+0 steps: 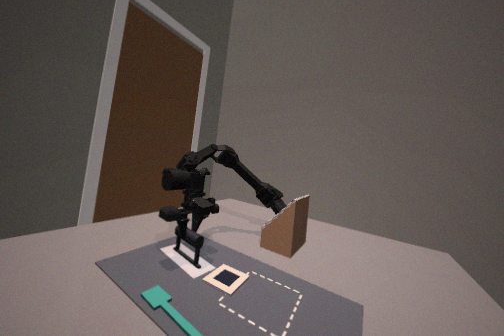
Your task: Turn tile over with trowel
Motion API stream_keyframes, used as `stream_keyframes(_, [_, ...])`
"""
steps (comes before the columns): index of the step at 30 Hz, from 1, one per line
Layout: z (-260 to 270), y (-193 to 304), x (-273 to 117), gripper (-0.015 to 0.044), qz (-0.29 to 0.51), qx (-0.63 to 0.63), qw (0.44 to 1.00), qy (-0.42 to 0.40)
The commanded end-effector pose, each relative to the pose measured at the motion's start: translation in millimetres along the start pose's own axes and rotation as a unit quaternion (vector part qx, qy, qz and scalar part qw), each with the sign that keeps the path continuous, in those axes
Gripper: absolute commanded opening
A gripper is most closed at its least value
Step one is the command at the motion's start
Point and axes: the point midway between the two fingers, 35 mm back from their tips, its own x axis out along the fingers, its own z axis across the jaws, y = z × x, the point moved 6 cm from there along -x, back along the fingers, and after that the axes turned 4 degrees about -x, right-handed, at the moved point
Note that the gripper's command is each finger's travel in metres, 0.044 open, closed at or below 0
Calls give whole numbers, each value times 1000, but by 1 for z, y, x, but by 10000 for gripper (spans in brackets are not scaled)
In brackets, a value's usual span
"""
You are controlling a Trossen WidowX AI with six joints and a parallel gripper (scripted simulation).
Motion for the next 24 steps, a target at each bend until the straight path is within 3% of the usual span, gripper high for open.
stream_keyframes(1, [0,0,1,130,1,-1,1000,-1])
stream_keyframes(24, [0,0,1,130,1,-259,966,-1])
